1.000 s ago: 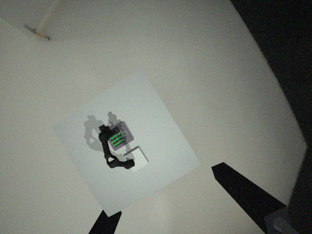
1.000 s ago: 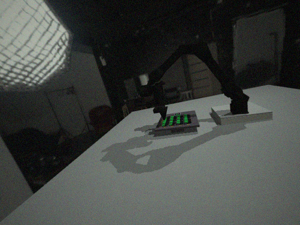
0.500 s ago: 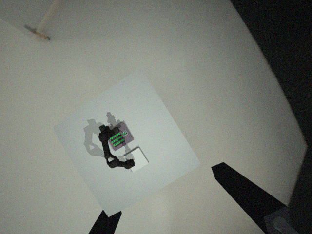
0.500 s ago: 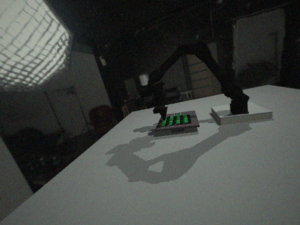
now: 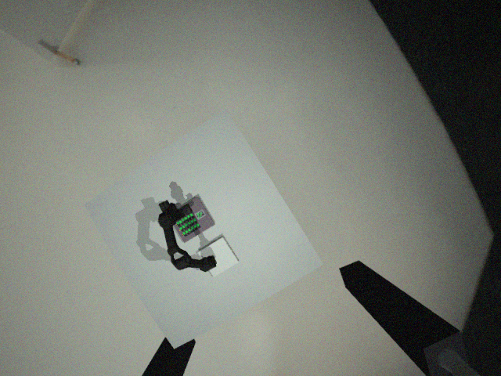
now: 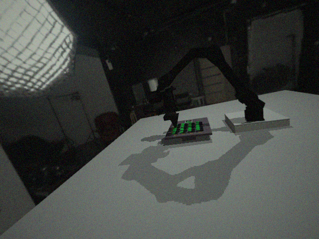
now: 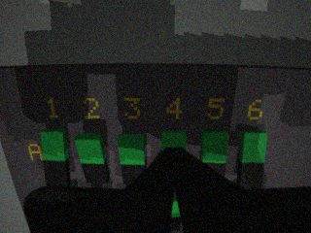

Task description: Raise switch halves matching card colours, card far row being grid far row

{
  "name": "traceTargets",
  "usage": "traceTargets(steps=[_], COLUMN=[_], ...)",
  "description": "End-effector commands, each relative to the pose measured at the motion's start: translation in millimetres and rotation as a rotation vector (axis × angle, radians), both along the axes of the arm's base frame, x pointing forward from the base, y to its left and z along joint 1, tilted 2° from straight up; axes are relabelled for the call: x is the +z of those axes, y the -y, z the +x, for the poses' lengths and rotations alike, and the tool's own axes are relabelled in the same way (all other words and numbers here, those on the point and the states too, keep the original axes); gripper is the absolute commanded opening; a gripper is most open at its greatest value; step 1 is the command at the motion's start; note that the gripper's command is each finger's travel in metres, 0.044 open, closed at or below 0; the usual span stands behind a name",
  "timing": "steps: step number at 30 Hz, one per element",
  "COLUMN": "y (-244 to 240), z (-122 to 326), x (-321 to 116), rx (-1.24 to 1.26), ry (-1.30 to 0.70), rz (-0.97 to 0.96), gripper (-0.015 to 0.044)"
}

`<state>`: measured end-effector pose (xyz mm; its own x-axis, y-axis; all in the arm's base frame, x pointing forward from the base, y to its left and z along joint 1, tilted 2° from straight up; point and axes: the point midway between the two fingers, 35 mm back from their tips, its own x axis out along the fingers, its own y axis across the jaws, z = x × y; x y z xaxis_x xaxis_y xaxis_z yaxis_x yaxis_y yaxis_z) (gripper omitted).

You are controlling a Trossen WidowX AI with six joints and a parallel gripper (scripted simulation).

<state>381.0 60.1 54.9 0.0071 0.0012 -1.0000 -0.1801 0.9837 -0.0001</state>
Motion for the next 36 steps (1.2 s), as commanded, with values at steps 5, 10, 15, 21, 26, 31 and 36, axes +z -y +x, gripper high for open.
traceTargets(steps=[5, 10, 15, 21, 26, 31, 36], y=[0.6, 21.1, 52.9, 52.8, 52.7, 52.7, 52.7], z=[-1.6, -11.8, -32.2, -30.1, -30.1, -30.1, -30.1], x=[60.2, 59.9, 58.1, 25.9, 23.1, 23.1, 23.1], rx=[0.006, 0.006, 0.006, 0.006, 0.006, 0.006, 0.006], ry=[0.035, 0.035, 0.033, 0.009, 0.007, 0.007, 0.007], rz=[0.004, 0.002, -0.001, -0.006, -0.006, -0.006, -0.006], gripper=[0.0, 0.0, 0.0, 0.0, 0.0, 0.0, 0.0])
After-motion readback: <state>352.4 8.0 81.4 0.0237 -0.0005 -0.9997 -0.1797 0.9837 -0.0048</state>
